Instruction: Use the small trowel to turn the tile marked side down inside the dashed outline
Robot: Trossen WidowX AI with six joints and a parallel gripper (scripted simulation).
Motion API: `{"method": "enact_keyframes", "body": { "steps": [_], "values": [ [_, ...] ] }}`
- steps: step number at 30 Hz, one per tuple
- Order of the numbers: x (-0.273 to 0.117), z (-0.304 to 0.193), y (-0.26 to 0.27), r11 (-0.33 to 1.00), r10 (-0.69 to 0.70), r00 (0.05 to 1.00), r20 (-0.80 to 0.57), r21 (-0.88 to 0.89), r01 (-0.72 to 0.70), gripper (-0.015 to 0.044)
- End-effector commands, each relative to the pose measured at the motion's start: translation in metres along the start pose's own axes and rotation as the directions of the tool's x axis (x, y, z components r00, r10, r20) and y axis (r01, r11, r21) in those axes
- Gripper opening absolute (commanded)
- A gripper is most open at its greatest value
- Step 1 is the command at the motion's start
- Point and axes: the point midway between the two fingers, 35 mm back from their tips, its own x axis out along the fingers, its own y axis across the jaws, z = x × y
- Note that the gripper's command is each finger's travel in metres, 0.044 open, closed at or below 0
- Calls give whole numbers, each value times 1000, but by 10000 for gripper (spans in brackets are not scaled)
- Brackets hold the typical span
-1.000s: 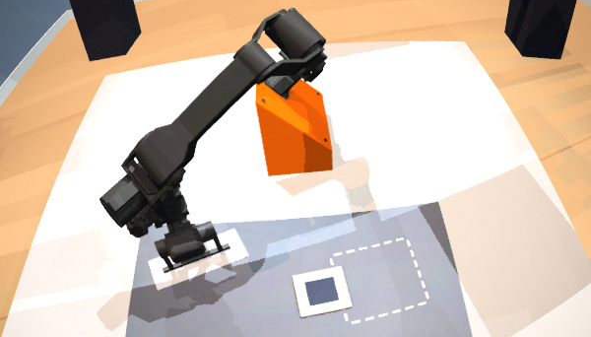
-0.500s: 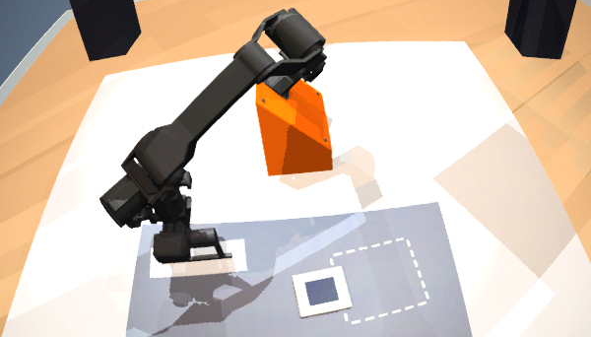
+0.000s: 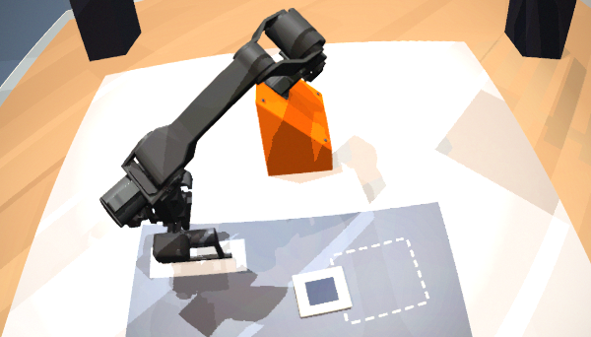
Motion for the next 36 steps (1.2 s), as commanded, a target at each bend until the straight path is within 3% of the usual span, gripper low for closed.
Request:
{"method": "enact_keyframes", "body": {
  "steps": [1,9,14,20,36],
  "values": [
    [1,-1,-1,1000,-1,1000,-4,8,1,270],
    [1,-1,-1,1000,-1,1000,-4,8,1,270],
    [-43,-2,-3,1000,-2,1000,-4,28,2,270],
    [-45,-2,-3,1000,-2,1000,-4,23,2,270],
    [-45,-1,-3,873,-2,1000,-3,-487,0,270]
  ]
}}
